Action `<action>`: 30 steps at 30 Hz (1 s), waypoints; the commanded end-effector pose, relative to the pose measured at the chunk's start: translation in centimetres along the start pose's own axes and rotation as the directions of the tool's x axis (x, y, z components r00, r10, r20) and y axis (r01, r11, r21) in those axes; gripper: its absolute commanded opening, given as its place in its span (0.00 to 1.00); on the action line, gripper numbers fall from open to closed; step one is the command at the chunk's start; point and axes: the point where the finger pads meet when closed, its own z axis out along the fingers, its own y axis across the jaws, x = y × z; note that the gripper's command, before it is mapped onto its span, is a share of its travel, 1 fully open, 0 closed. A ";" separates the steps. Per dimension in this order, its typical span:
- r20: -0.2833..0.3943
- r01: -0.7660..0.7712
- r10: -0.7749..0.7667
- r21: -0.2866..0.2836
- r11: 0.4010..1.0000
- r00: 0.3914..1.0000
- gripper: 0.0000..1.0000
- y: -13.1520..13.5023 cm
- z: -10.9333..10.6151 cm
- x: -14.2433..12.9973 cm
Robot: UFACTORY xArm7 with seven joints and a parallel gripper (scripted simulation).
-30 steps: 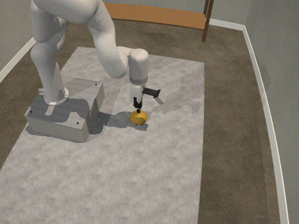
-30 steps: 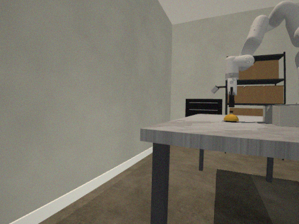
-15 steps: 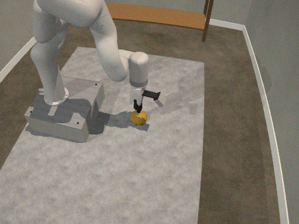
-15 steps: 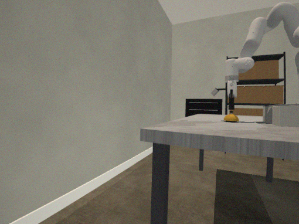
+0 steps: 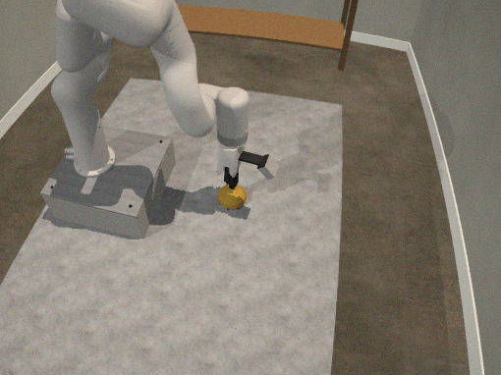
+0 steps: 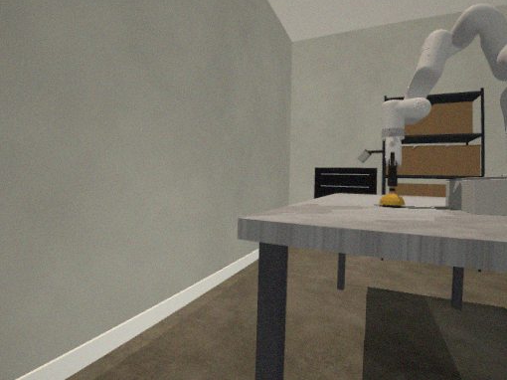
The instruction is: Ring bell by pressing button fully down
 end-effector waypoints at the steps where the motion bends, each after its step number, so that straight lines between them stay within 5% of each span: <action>1: -0.004 0.000 0.000 0.001 1.000 1.000 0.00 0.0 -0.1 0.1; 30: -0.004 0.000 0.000 0.001 1.000 1.000 0.00 0.0 1.0 0.2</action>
